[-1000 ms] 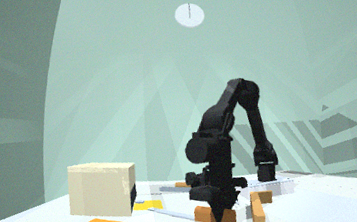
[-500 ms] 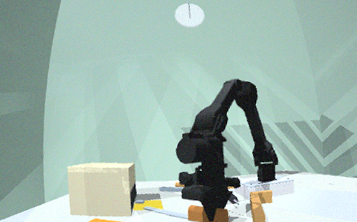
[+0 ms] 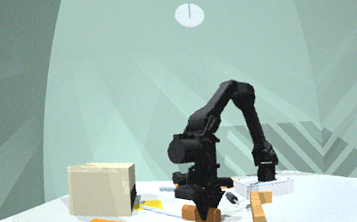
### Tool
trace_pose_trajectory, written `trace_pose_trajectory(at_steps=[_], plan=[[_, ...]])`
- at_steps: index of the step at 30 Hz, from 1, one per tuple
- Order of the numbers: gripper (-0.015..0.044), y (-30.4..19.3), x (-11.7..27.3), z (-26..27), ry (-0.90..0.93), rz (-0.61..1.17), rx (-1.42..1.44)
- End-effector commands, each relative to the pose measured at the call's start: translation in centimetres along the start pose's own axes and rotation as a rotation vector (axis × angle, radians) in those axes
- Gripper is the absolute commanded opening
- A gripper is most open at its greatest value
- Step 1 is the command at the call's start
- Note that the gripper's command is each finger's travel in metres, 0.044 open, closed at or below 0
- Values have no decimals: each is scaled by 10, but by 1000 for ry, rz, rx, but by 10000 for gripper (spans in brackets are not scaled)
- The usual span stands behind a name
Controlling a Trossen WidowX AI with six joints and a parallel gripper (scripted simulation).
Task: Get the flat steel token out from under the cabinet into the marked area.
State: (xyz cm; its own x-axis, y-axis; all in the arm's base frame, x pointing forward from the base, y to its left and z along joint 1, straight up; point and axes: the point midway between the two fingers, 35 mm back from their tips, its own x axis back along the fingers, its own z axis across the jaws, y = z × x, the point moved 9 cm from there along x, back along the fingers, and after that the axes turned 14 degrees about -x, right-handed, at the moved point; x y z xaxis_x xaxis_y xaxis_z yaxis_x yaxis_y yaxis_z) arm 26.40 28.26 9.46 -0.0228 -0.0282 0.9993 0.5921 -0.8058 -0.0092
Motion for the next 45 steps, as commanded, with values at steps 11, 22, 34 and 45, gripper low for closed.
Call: trace_pose_trajectory(at_steps=[11, 22, 34, 45], plan=[[200, 2, 0, 1, 1, 0, -3], [270, 1, -1, 1, 3, -2, 0], [165, 1, -2, 1, 7, 1, 0], [52, 1, -2, 1, 7, 1, 0]])
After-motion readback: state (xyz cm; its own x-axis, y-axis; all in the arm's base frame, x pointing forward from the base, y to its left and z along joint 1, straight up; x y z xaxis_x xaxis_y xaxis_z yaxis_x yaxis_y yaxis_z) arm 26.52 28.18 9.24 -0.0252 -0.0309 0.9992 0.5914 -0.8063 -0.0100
